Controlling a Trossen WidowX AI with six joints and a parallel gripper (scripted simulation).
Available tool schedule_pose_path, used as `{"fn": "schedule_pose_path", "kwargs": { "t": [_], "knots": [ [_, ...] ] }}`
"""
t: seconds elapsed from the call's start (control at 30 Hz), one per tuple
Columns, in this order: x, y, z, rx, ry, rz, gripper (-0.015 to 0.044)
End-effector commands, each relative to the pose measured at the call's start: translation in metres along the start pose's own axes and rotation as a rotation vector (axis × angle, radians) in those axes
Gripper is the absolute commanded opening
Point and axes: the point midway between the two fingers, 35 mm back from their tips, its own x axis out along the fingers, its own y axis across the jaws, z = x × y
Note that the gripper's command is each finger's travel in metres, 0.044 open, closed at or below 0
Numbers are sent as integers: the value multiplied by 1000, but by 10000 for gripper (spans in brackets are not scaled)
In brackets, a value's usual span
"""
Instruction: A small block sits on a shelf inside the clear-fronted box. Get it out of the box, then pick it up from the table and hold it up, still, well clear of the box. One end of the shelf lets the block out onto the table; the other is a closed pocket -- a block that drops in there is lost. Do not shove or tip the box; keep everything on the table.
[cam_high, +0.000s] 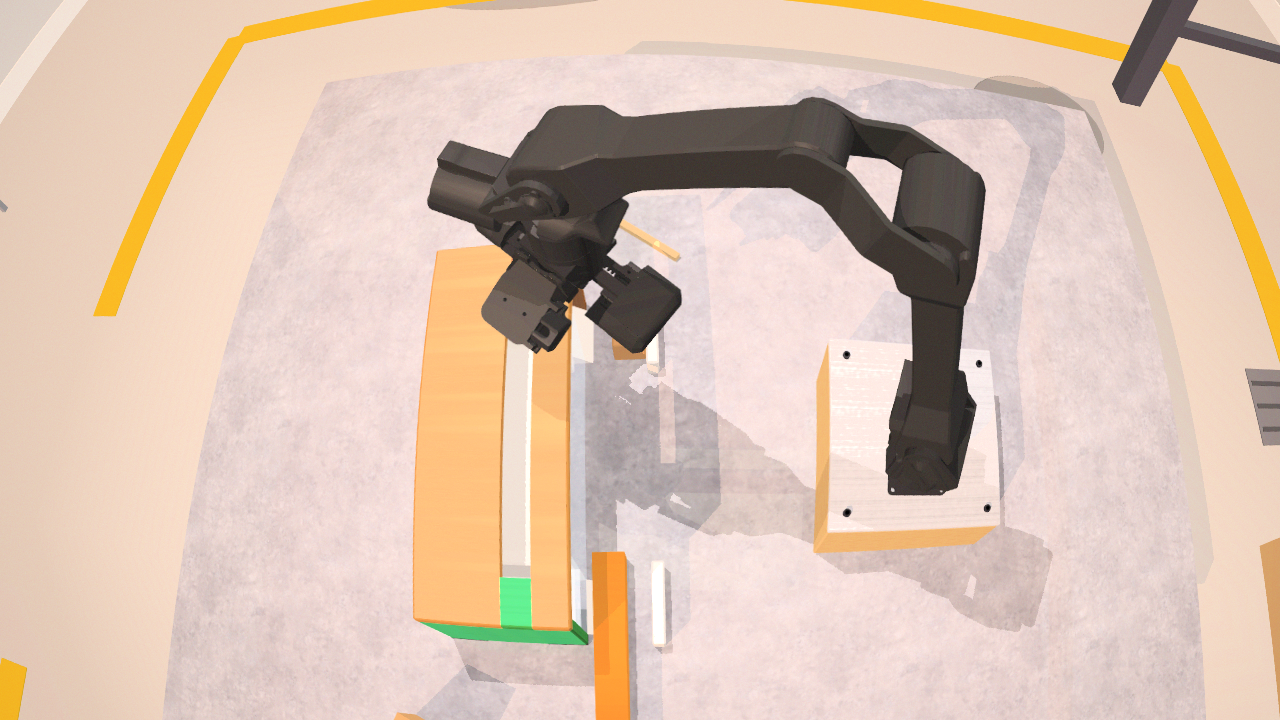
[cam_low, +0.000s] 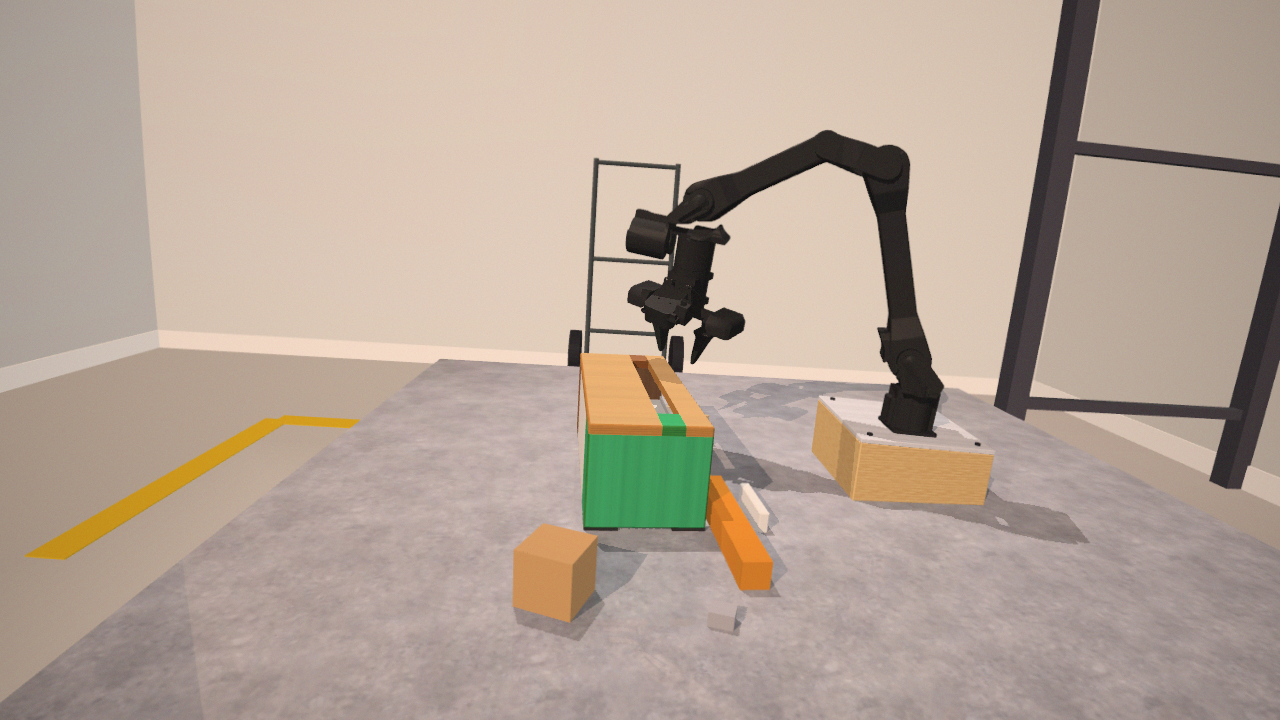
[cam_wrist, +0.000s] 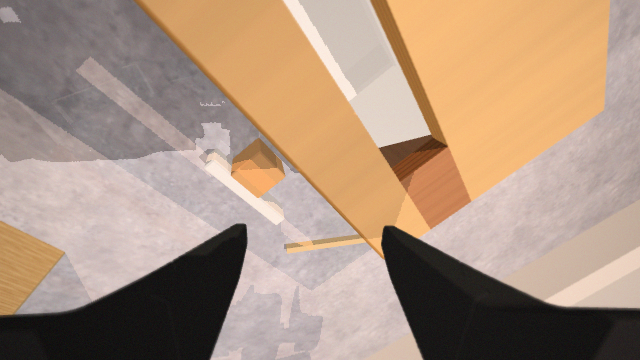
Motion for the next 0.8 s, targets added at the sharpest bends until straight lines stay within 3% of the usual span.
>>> {"fn": "schedule_pose_path", "kwargs": {
  "t": [0.0,0.4,0.77],
  "knots": [
    [-3,1,-7,520,-70,10,285],
    [-4,5,-21,1789,-175,166,285],
    [-7,8,-29,2596,-182,370,285]
  ]
}}
